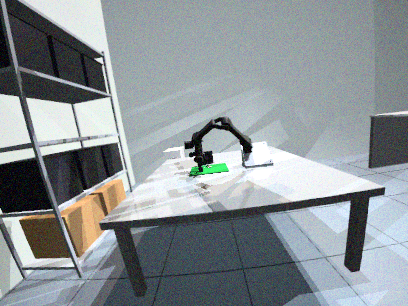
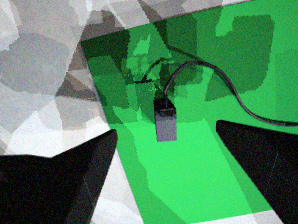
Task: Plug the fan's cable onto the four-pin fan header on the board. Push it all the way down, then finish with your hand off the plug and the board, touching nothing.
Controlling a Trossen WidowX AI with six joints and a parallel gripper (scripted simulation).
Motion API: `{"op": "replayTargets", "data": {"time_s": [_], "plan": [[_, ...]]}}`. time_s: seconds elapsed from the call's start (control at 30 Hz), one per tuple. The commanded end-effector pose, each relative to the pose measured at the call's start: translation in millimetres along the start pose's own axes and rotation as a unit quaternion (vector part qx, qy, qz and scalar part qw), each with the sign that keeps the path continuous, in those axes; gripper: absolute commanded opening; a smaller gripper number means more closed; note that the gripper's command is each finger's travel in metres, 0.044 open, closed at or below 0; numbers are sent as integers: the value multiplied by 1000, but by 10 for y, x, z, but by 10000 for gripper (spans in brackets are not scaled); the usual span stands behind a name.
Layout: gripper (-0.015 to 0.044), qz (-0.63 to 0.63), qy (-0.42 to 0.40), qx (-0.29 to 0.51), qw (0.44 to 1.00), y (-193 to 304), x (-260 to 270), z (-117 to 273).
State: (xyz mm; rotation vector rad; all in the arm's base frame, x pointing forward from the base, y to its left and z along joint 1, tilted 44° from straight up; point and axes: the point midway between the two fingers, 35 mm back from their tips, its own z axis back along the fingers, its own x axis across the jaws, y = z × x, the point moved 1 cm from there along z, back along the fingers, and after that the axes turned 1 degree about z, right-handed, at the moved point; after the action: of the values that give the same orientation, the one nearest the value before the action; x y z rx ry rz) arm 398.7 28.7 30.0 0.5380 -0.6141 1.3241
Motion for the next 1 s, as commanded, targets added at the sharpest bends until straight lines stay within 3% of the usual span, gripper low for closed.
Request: {"op": "replayTargets", "data": {"time_s": [0.0,0.53,0.97], "plan": [[440,-5,-2,3,1000,20,-4,-90],[440,-5,-3,3,1000,31,0,-275],[99,0,-1,2,1000,17,5,-252]]}}
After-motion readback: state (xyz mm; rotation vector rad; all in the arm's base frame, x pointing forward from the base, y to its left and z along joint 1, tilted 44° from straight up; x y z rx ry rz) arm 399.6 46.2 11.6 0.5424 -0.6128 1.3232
